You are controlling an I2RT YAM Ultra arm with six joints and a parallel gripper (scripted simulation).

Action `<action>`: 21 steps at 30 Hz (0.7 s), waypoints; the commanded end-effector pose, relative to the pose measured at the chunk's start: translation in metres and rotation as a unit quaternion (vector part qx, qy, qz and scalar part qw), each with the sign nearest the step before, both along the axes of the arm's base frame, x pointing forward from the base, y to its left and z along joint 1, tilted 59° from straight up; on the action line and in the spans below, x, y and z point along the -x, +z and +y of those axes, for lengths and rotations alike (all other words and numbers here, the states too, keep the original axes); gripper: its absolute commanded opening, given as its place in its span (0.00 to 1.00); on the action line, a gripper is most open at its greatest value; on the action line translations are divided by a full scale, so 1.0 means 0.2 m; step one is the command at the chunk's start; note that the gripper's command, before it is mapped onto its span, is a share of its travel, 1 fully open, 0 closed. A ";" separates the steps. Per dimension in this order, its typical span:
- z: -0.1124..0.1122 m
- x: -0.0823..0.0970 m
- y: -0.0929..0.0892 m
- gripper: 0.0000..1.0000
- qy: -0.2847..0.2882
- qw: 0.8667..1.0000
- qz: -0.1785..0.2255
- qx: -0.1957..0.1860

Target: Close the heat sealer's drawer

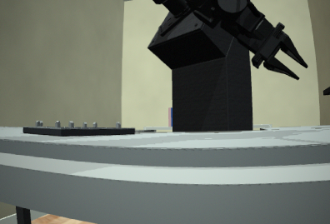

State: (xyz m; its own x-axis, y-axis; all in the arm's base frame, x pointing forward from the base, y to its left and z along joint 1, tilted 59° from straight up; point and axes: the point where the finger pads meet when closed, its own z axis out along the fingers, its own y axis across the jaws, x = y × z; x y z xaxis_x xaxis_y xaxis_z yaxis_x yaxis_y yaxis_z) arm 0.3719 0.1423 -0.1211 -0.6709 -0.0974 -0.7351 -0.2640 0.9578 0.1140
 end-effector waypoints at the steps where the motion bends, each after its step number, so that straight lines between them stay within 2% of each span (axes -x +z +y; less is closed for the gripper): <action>1: 0.08 0.00 -0.01 0.30 0.026 1.000 -0.002 -0.005; 11: 0.09 -0.02 -0.05 0.30 0.025 1.000 0.004 -0.003; 14: 0.09 -0.03 -0.02 0.30 0.025 1.000 -0.002 -0.005; 16: 0.09 -0.02 -0.05 0.30 0.025 1.000 0.004 -0.003; 21: 0.10 -0.03 -0.06 0.30 0.025 1.000 0.004 -0.003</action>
